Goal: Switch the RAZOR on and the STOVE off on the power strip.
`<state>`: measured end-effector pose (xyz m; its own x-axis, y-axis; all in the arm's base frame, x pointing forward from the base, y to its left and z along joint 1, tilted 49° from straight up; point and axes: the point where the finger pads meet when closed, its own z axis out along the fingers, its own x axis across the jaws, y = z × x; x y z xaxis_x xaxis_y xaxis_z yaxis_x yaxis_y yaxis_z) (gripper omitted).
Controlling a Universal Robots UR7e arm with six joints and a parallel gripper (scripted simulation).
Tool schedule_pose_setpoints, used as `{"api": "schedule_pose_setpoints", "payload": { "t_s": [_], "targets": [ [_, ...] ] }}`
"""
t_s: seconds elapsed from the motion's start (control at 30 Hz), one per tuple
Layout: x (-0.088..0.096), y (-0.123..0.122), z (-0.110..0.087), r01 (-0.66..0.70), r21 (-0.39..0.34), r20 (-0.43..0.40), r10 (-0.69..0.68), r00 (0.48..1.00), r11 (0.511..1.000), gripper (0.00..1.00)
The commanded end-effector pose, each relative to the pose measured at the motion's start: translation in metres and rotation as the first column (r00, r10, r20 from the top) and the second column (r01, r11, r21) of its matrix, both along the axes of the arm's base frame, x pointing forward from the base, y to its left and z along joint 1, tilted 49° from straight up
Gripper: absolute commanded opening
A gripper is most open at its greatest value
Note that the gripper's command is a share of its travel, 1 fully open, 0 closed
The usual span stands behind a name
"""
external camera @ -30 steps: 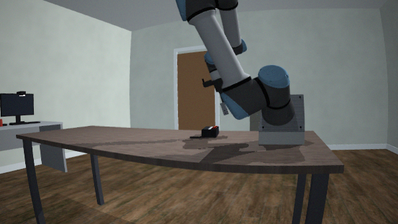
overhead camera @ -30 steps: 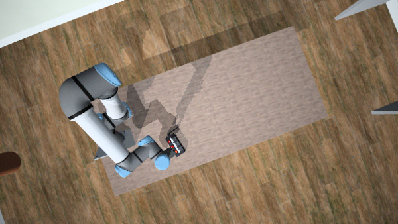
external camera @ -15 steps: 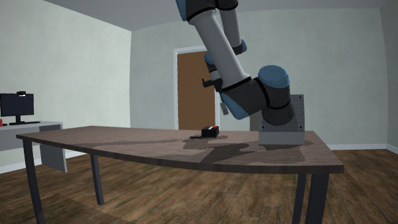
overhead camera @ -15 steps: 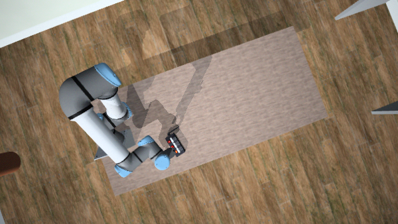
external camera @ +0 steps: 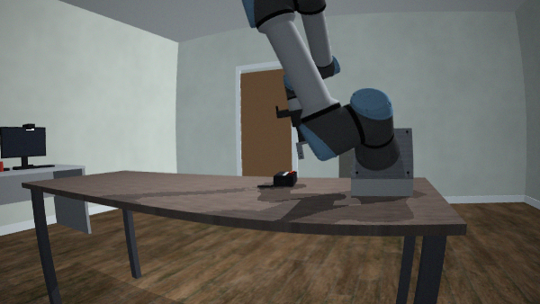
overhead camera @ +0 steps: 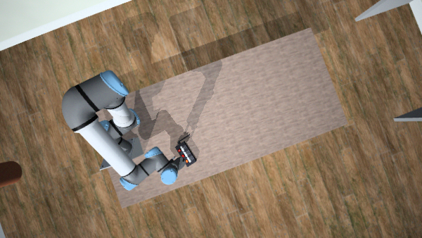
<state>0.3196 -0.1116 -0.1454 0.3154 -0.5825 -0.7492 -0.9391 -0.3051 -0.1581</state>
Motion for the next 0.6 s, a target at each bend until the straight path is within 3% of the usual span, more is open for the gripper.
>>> {"api": "schedule_pose_setpoints", "payload": {
  "t_s": [0.0, 0.07, 0.57],
  "targets": [
    [0.0213, 0.0085, -0.0075, 0.034, 0.056, 0.195, -0.044, 0.98, 0.998, 1.0],
    [0.0263, 0.0095, -0.0083, 0.041, 0.064, 0.24, -0.055, 0.969, 0.997, 1.0],
    [0.0273, 0.0097, -0.0084, 0.042, 0.065, 0.248, -0.057, 0.967, 0.997, 1.0]
  ]
}}
